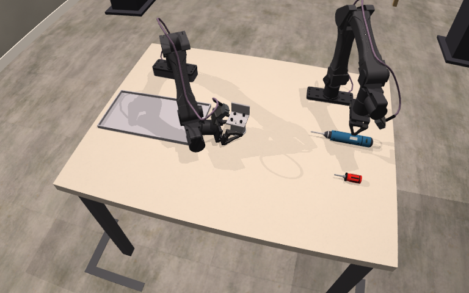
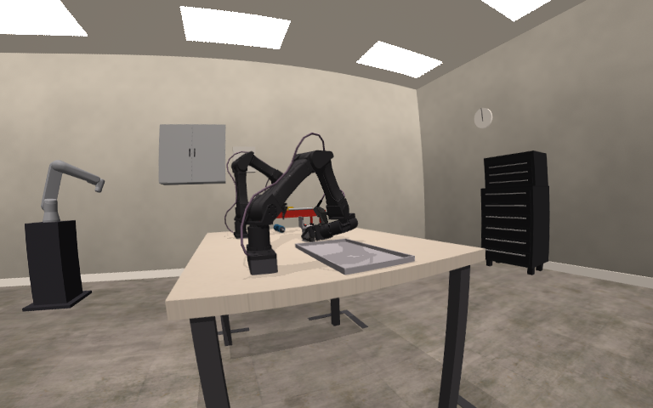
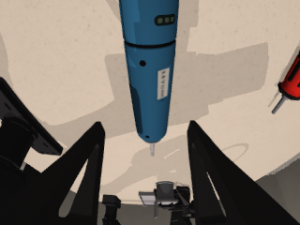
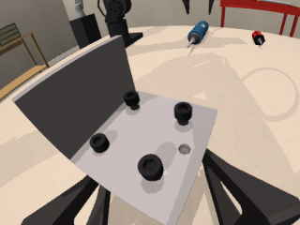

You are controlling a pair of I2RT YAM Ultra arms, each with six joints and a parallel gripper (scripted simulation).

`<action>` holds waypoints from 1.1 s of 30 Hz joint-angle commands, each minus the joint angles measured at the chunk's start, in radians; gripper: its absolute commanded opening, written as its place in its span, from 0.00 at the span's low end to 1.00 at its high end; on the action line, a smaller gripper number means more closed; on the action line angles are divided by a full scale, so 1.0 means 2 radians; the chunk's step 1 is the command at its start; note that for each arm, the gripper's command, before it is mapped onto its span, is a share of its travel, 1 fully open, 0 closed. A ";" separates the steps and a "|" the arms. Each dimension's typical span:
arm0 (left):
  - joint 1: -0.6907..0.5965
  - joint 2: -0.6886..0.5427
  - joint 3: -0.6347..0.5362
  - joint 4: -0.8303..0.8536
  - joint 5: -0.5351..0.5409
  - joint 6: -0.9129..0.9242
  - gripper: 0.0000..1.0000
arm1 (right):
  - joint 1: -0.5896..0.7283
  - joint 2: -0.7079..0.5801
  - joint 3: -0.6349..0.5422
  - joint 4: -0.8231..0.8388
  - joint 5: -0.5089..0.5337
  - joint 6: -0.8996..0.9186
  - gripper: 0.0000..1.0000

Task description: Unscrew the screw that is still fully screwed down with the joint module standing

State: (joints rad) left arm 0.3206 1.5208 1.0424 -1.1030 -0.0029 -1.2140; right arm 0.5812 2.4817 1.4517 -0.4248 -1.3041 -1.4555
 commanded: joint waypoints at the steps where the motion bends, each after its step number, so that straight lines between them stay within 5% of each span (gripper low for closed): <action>1: 0.000 -0.011 0.016 -0.010 -0.005 -0.005 0.65 | 0.001 -0.013 0.007 -0.009 -0.016 0.000 0.86; 33: 0.000 -0.011 0.016 -0.010 -0.005 -0.005 0.65 | 0.004 -0.006 0.016 -0.023 -0.017 -0.014 0.86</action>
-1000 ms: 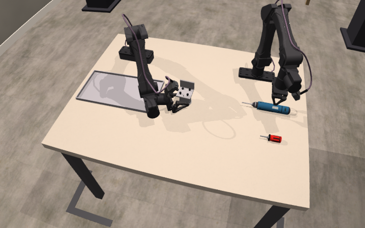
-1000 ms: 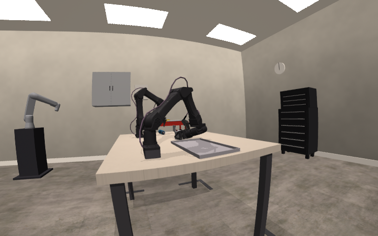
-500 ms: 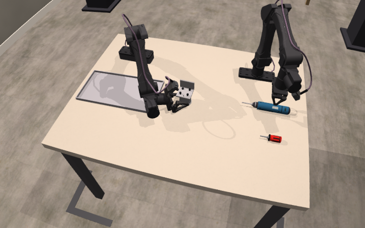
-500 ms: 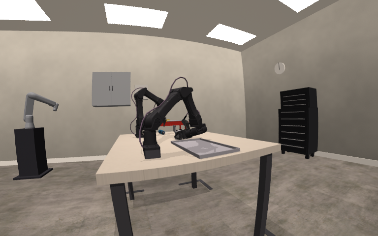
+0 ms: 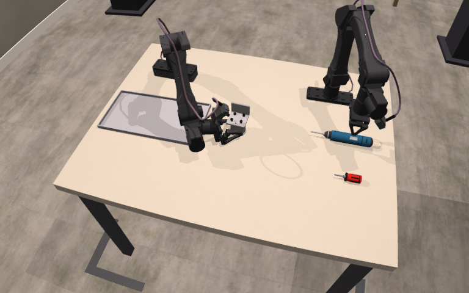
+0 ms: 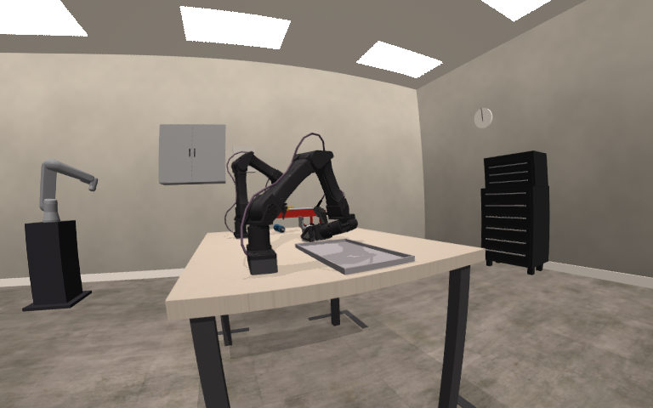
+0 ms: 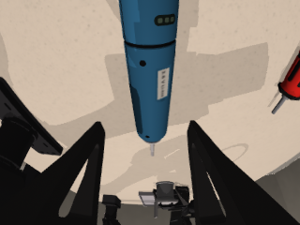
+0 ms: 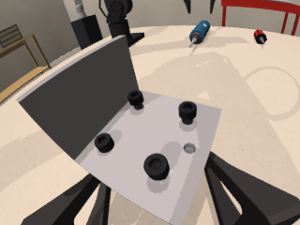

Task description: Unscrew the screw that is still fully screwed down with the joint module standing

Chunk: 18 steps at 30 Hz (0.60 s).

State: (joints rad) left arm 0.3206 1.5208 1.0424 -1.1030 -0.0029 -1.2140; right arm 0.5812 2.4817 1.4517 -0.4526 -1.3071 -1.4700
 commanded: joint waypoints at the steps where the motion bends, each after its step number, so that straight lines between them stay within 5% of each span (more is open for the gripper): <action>1: 0.000 -0.011 0.016 -0.010 -0.005 -0.005 0.65 | 0.004 -0.006 0.016 -0.009 -0.015 -0.006 0.86; 18: 0.000 -0.011 0.016 -0.010 -0.005 -0.005 0.65 | 0.005 -0.002 0.018 -0.012 -0.015 -0.010 0.86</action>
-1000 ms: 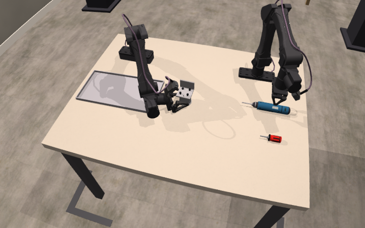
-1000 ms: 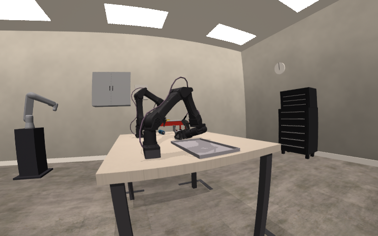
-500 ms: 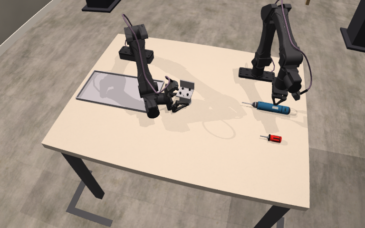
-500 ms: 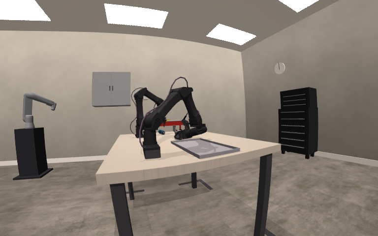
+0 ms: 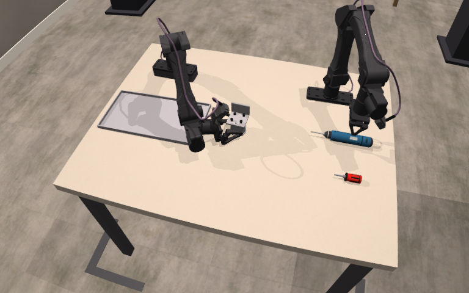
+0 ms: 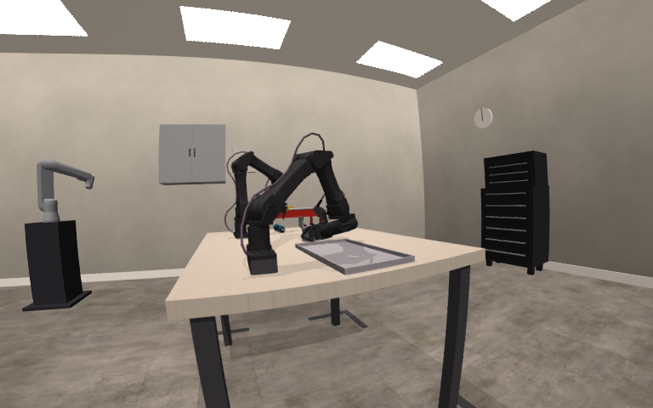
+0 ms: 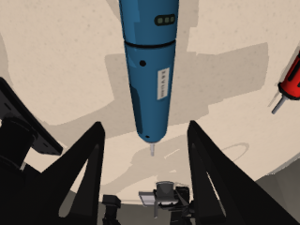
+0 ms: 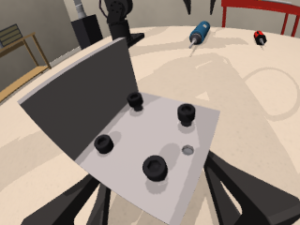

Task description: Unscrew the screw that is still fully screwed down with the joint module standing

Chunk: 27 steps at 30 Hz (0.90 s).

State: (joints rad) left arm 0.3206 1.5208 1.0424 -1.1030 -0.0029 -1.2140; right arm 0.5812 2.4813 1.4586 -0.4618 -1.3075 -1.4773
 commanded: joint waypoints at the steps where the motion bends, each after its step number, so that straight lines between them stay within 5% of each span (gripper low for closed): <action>1: 0.000 -0.011 0.016 -0.010 -0.005 -0.005 0.65 | 0.005 -0.001 0.016 -0.009 -0.015 -0.007 0.74; 17: 0.000 -0.011 0.016 -0.010 -0.005 -0.005 0.65 | 0.005 -0.001 0.016 -0.009 -0.015 -0.007 0.74; 18: 0.000 -0.011 0.016 -0.010 -0.005 -0.005 0.65 | 0.005 -0.001 0.016 -0.010 -0.015 -0.007 0.63; 27: 0.000 -0.011 0.016 -0.010 -0.005 -0.005 0.65 | 0.005 -0.001 0.016 -0.010 -0.015 -0.008 0.63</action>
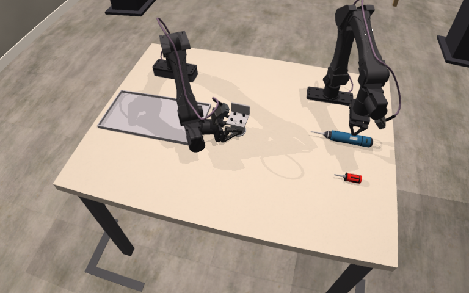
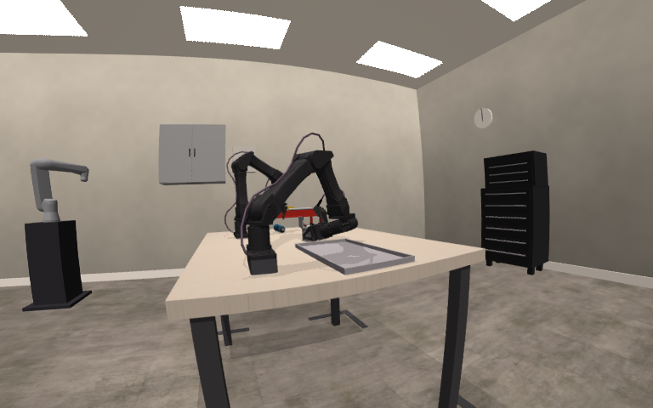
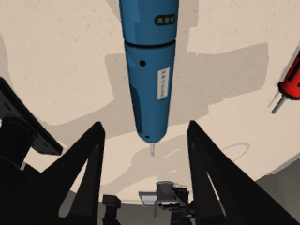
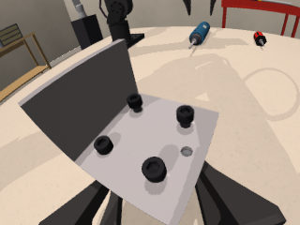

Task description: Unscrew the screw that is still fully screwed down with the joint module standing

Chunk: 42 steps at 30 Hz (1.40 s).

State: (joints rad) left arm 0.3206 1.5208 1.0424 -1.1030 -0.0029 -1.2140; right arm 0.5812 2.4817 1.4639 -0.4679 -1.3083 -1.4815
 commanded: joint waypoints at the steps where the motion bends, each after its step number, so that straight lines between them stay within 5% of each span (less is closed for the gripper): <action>1: 0.000 -0.011 0.016 -0.010 -0.005 -0.005 0.65 | 0.005 -0.001 0.014 -0.007 -0.015 -0.006 0.63; 42: 0.000 -0.011 0.016 -0.010 -0.005 -0.005 0.65 | 0.004 -0.001 0.014 -0.008 -0.015 -0.006 0.59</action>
State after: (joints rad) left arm 0.3206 1.5208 1.0424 -1.1030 -0.0029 -1.2140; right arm 0.5816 2.4817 1.4643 -0.4698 -1.3083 -1.4845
